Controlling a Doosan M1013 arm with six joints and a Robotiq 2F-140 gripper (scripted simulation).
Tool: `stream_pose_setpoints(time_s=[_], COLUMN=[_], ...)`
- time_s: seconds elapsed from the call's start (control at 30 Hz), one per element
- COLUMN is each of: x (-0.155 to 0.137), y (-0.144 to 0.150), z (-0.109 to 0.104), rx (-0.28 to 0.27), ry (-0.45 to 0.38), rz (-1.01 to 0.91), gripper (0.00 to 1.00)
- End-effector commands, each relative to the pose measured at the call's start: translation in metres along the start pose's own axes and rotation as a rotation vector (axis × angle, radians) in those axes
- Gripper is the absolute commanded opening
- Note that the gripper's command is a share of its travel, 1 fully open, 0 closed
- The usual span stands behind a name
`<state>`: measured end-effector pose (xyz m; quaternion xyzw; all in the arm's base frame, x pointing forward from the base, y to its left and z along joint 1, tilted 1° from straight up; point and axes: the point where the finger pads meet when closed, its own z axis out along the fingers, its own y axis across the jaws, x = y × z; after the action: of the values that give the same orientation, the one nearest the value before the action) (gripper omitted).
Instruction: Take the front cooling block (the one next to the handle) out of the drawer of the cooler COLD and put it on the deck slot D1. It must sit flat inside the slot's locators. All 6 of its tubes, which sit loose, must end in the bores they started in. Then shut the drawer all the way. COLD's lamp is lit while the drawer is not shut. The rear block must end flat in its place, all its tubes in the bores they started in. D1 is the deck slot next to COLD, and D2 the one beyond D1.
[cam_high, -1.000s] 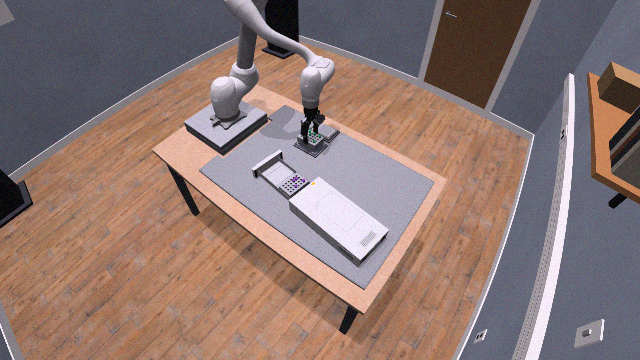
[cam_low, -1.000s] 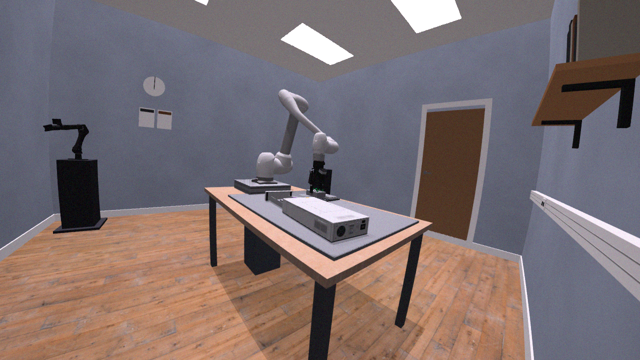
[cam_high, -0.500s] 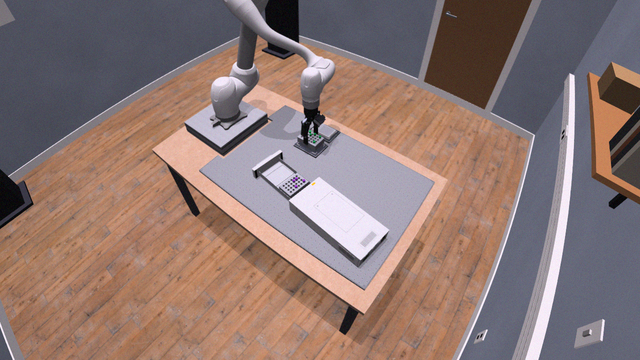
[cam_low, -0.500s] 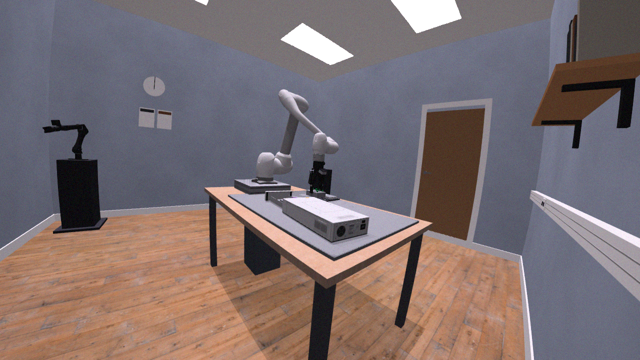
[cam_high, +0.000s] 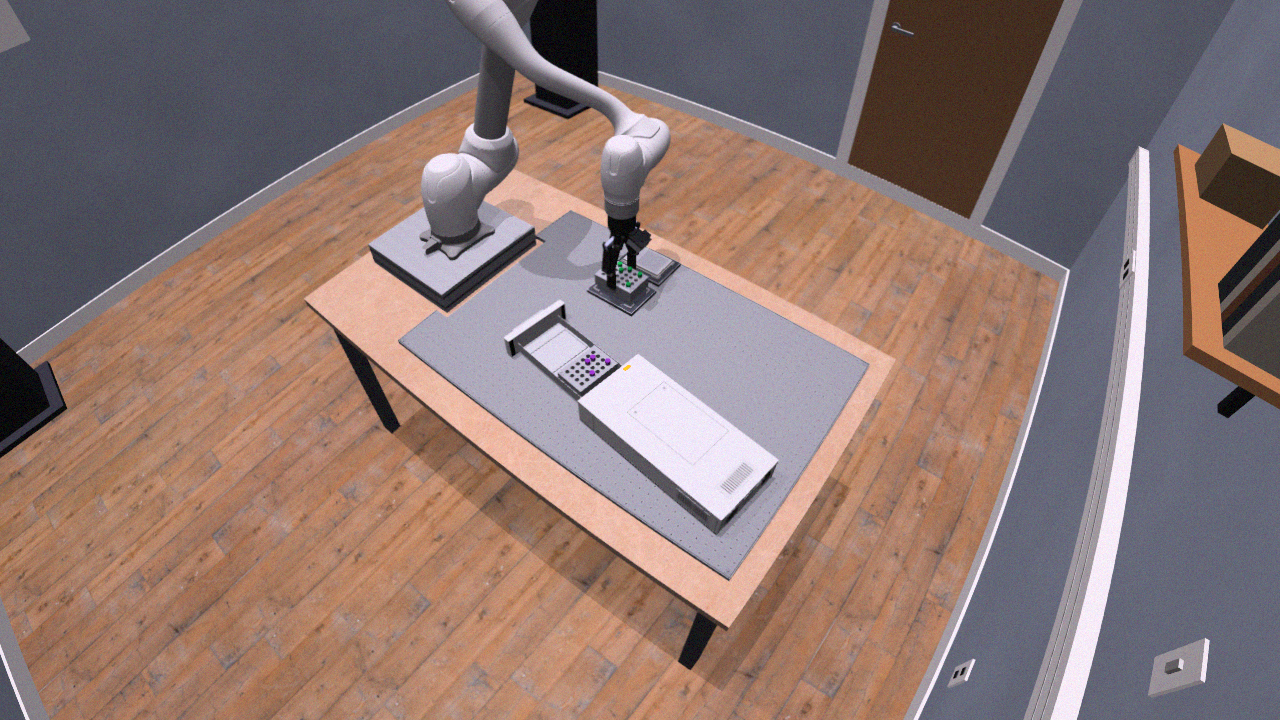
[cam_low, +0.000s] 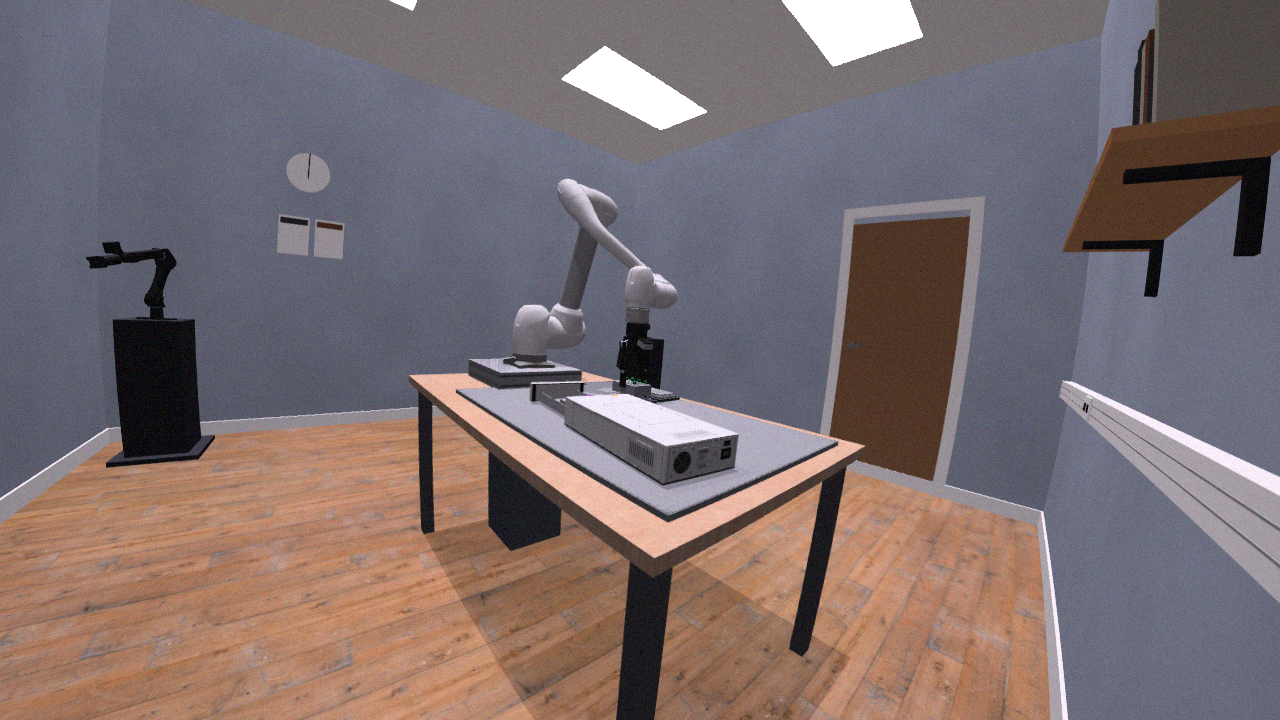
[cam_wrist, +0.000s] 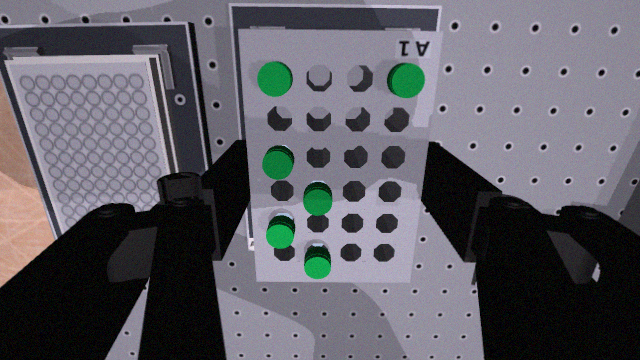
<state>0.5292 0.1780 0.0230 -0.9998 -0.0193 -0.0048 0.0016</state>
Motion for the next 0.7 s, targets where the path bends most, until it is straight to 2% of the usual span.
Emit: stream_pose_setpoints(time_s=[0.0, 0.67], x=[0.0005, 0.0005], y=[-0.0002, -0.0002], z=[-0.0002, 0.0028], rx=[0.001, 0.001], ry=[0.001, 0.001], rz=[0.000, 0.000], gripper=[0.10, 0.10])
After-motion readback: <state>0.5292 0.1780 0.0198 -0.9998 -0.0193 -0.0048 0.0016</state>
